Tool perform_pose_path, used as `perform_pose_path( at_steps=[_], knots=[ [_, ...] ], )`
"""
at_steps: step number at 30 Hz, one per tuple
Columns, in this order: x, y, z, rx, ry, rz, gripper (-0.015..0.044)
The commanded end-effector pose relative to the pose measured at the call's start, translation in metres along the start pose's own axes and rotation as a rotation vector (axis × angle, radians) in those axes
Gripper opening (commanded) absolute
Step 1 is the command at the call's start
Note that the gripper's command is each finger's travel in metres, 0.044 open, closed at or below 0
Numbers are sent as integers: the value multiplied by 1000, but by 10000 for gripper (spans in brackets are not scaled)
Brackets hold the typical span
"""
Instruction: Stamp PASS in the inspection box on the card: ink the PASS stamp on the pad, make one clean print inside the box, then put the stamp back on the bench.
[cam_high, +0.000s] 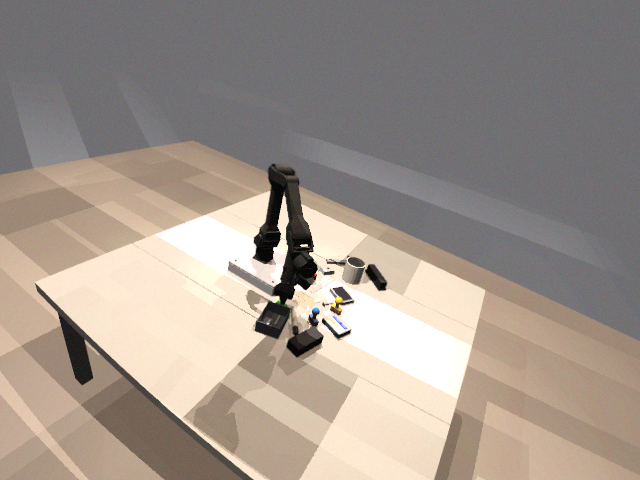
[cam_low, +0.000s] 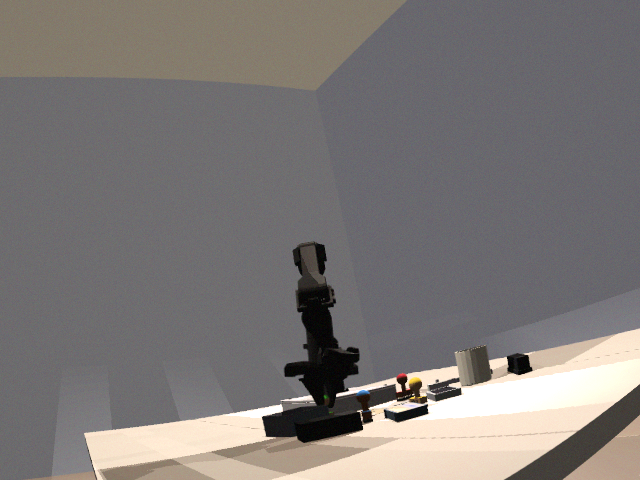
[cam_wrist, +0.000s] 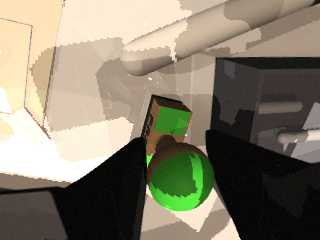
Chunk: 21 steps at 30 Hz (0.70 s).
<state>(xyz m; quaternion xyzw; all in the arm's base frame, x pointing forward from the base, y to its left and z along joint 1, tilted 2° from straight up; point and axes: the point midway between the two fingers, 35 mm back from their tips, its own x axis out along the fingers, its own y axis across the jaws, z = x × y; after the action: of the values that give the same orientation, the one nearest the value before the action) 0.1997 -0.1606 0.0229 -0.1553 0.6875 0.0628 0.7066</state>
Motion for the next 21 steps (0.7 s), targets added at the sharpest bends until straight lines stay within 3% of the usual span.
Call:
perform_pose_path(
  at_steps=[1, 6, 14, 21],
  knots=[
    [0, 0, 0, 0, 0, 0, 236],
    [-9, -3, 1, 0, 0, 0, 256],
    [-114, -17, -1, -1, -2, 2, 256],
    [-117, -17, -1, -1, -2, 3, 256]
  ],
)
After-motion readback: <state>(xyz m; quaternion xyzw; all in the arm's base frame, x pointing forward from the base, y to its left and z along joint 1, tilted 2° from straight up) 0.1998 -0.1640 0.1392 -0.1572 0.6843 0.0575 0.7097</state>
